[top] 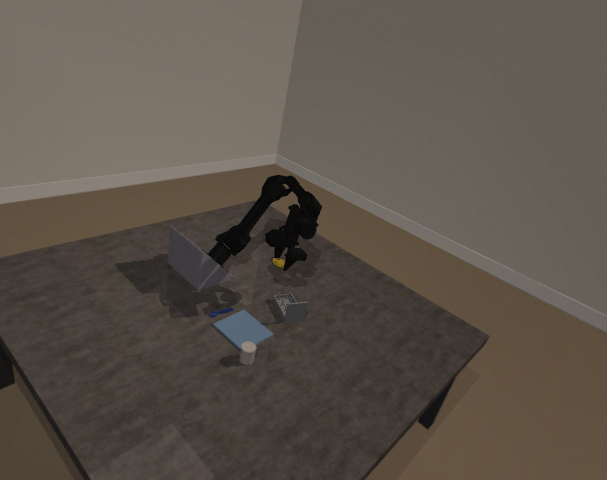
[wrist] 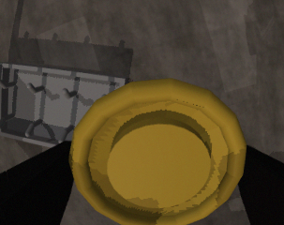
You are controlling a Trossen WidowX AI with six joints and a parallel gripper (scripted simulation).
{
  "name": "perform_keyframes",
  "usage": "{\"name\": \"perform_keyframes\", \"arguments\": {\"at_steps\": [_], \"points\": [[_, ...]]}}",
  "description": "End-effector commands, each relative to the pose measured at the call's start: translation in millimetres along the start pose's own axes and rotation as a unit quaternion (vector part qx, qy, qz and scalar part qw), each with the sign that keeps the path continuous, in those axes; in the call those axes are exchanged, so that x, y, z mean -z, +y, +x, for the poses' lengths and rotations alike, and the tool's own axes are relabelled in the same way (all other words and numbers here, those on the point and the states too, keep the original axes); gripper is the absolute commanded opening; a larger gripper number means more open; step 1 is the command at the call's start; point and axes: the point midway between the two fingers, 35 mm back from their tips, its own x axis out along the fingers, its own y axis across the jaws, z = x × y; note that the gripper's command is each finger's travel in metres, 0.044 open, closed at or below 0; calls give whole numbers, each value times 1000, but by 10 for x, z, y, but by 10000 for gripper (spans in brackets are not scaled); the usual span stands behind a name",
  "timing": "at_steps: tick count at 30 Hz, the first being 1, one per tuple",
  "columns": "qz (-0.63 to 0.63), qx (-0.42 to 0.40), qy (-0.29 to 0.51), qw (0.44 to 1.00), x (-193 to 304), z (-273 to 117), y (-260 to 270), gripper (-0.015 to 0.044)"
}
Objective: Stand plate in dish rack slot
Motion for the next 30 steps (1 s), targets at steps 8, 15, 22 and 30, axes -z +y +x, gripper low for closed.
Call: {"name": "perform_keyframes", "arguments": {"at_steps": [8, 15, 22, 30], "points": [[-93, -9, -120, 988, -161, 279, -25, 0], [-154, -26, -192, 969, -245, 417, 4, 0], [-212, -51, -257, 941, -299, 523, 54, 0], [-272, -90, -322, 902, -317, 611, 123, 0]]}}
